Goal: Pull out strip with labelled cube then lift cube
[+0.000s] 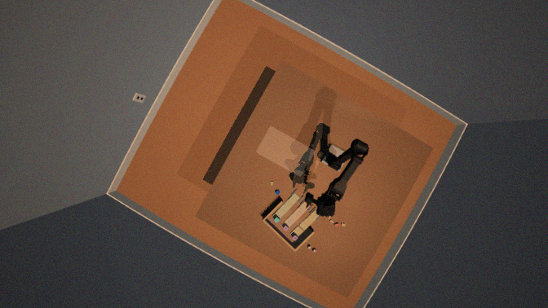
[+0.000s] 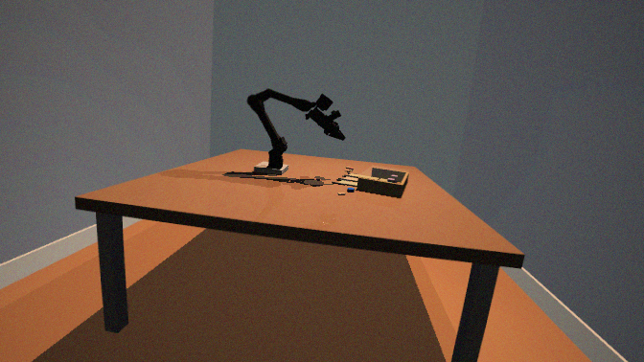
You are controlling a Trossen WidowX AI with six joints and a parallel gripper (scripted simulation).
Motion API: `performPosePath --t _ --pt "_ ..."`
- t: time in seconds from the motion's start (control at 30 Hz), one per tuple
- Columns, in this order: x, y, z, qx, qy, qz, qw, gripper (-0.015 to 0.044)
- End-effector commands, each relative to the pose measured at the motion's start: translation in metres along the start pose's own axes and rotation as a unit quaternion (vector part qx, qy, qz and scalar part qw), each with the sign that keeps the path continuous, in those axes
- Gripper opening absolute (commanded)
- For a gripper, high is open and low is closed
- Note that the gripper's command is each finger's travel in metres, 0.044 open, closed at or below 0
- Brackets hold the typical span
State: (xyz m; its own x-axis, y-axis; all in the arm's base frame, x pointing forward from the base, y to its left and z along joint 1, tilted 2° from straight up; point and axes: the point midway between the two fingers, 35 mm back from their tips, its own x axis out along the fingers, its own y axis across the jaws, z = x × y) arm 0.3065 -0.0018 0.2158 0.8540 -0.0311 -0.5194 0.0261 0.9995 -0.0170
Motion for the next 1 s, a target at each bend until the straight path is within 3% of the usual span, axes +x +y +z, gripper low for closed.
performPosePath --t 0.0,0.23,0.33,0.73,0.97 --pt "0.0 -0.001 -0.001 -0.005 0.003 -0.004 1.0 0.04" --pt "0.0 -0.001 -0.001 -0.005 0.003 -0.004 1.0 0.04" --pt "0.009 0.0 -0.001 0.004 0.038 -0.003 0.999 0.0321" --pt "0.081 0.006 -0.023 0.068 0.309 -0.025 0.948 0.0006" --pt "0.117 0.012 -0.046 0.103 0.442 -0.055 0.889 0.0"
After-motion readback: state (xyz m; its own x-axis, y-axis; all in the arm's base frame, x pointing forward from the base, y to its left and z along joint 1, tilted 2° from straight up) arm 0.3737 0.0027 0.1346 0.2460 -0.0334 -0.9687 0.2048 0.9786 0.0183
